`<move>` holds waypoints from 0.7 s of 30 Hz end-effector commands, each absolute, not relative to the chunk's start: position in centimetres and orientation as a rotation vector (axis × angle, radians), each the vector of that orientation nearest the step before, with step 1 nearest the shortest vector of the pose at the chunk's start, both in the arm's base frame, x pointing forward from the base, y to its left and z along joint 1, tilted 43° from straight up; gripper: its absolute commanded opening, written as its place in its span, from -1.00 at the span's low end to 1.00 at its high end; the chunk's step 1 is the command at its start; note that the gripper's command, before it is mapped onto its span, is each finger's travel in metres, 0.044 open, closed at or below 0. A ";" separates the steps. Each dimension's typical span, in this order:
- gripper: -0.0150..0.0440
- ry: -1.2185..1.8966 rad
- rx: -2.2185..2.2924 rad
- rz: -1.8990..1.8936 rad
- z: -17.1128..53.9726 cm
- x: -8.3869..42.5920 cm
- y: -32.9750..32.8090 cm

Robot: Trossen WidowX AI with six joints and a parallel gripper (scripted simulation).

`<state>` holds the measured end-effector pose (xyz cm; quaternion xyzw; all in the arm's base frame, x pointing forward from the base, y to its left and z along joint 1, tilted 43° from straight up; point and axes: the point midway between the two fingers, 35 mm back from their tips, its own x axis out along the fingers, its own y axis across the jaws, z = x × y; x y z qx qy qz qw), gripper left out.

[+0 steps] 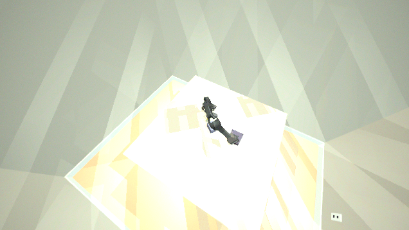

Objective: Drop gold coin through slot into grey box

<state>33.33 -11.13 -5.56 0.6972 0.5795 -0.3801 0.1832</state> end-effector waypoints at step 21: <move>0.05 1.644 1.971 -1.075 -8.5 33.3 -8.2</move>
